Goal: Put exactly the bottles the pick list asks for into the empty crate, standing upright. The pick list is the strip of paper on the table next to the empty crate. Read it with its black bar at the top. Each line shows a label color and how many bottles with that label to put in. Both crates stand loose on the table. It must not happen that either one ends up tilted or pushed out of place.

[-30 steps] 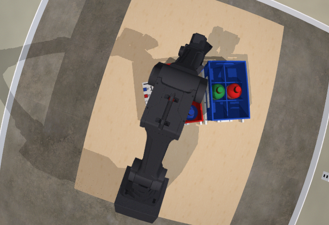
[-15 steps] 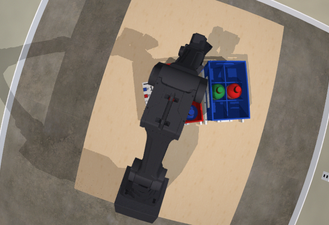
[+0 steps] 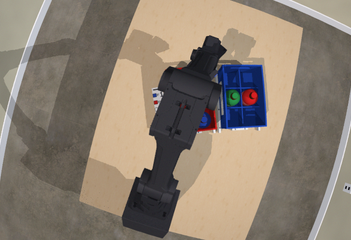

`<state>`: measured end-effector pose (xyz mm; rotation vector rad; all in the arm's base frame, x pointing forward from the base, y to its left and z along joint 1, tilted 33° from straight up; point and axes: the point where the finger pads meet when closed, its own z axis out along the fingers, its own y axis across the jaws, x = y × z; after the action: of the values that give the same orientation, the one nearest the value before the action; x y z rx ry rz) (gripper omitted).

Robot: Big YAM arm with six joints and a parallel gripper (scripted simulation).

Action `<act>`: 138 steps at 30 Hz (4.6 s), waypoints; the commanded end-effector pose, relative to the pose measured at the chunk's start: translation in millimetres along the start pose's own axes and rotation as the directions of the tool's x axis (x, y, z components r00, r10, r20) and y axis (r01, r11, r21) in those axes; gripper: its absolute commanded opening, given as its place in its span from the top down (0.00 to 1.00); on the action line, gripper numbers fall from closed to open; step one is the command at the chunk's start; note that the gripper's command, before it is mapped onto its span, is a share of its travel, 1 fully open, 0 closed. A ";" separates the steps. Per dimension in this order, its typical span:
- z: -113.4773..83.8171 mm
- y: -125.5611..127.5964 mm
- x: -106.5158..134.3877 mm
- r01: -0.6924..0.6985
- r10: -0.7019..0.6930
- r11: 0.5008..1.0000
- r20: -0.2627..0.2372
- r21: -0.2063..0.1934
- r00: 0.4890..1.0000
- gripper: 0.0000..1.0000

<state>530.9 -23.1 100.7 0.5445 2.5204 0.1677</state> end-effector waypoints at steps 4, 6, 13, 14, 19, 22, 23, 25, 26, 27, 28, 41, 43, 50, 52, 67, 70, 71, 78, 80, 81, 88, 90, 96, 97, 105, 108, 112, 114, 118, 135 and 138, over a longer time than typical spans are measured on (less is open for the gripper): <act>-6.3 3.3 -10.1 0.002 -0.001 1.000 0.023 -0.009 1.000 0.39; -6.3 3.2 -10.0 0.002 -0.001 1.000 0.023 -0.009 1.000 0.39; -6.4 3.1 -9.8 0.002 -0.001 1.000 0.022 -0.009 1.000 0.39; -6.4 3.1 -9.8 0.002 -0.001 1.000 0.022 -0.009 1.000 0.39; -6.5 3.1 -9.7 0.002 -0.001 1.000 0.022 -0.009 1.000 0.39; -6.5 3.1 -9.7 0.002 -0.001 1.000 0.022 -0.009 1.000 0.39; -6.5 3.0 -9.6 0.002 -0.001 1.000 0.022 -0.009 1.000 0.39; -6.5 3.0 -9.6 0.002 -0.001 1.000 0.022 -0.009 1.000 0.39; -6.6 3.0 -9.6 0.002 -0.001 1.000 0.022 -0.009 1.000 0.39; -6.6 3.0 -9.6 0.002 -0.001 1.000 0.022 -0.009 1.000 0.39; -6.6 3.0 -9.5 0.002 -0.001 1.000 0.022 -0.009 1.000 0.39; -29.2 36.3 44.9 -0.001 0.001 1.000 0.021 -0.014 1.000 0.39; -32.3 41.3 53.6 -0.001 0.001 1.000 0.017 -0.013 1.000 0.39; -43.5 59.6 82.1 -0.001 0.001 1.000 0.010 -0.010 1.000 0.39; -43.5 59.6 82.1 -0.001 0.001 1.000 0.010 -0.010 1.000 0.39; -67.7 100.6 139.8 -0.001 0.001 1.000 0.008 -0.011 1.000 0.39; -73.4 111.2 134.0 -0.004 0.005 1.000 0.024 -0.026 1.000 0.39; -73.0 109.9 142.8 -0.003 0.003 1.000 0.016 -0.019 1.000 0.39; -85.0 130.3 168.9 -0.004 0.004 1.000 0.016 -0.022 1.000 0.39; -87.6 134.3 178.2 -0.003 0.003 1.000 0.013 -0.019 1.000 0.39; -89.1 136.9 182.3 -0.003 0.003 1.000 0.012 -0.019 1.000 0.39; -97.6 156.2 197.7 -0.005 0.005 1.000 0.015 -0.024 1.000 0.39; -102.7 167.2 201.3 -0.008 0.009 0.999 0.020 -0.033 1.000 0.39; -105.7 182.3 229.5 -0.001 0.002 1.000 0.007 -0.017 1.000 0.39; -107.5 185.2 233.4 -0.002 0.002 1.000 0.007 -0.017 1.000 0.39; -119.3 203.0 256.4 -0.003 0.003 1.000 0.008 -0.021 1.000 0.39; -123.5 211.3 269.0 -0.002 0.002 1.000 0.007 -0.019 1.000 0.39; -130.6 222.8 284.9 -0.002 0.002 1.000 0.006 -0.020 1.000 0.39; -134.2 228.6 292.8 -0.002 0.003 1.000 0.006 -0.021 1.000 0.39; -141.3 240.0 308.8 -0.003 0.003 1.000 0.005 -0.022 1.000 0.39; -156.9 263.4 326.0 -0.039 0.039 0.999 0.012 -0.029 0.999 0.39; -160.2 267.1 339.4 -0.011 0.011 0.999 0.004 -0.038 1.000 0.39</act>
<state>277.8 338.2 113.6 0.5450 2.5174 0.1609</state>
